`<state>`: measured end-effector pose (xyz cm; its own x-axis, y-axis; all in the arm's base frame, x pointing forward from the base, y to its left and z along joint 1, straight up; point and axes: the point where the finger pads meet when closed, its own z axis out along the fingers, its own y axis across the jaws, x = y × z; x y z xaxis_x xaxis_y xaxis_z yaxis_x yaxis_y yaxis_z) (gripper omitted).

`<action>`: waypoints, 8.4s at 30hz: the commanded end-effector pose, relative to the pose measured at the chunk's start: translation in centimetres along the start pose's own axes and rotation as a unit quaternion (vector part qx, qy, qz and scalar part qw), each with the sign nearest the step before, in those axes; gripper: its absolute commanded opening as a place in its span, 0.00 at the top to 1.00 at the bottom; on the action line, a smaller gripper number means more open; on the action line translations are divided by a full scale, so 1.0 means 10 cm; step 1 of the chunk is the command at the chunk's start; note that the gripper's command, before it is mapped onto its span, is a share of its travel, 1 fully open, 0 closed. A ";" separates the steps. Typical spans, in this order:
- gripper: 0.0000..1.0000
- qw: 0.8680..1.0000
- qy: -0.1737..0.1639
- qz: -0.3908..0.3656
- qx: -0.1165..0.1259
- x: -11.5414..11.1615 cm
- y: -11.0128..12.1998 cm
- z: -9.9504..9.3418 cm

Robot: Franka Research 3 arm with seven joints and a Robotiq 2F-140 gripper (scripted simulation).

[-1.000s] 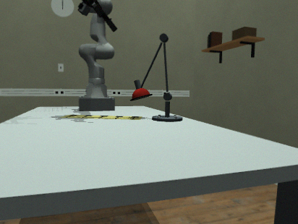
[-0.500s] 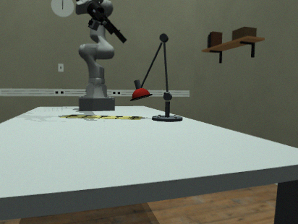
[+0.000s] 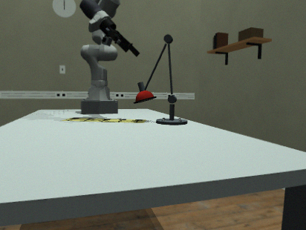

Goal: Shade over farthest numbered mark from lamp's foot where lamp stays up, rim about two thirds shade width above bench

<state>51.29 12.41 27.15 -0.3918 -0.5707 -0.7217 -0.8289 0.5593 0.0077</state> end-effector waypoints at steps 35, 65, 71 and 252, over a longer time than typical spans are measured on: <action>0.00 1.000 -0.017 0.019 -0.009 0.10 0.30 1.01; 0.00 1.000 -0.024 0.015 0.000 0.10 0.24 1.52; 0.00 1.000 -0.026 0.004 0.007 0.09 0.20 1.54; 0.00 0.995 -0.031 -0.069 -0.070 0.74 -0.14 1.49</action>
<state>55.46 16.39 11.47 -0.2532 -0.5921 -0.7651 -0.9217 0.3879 0.0048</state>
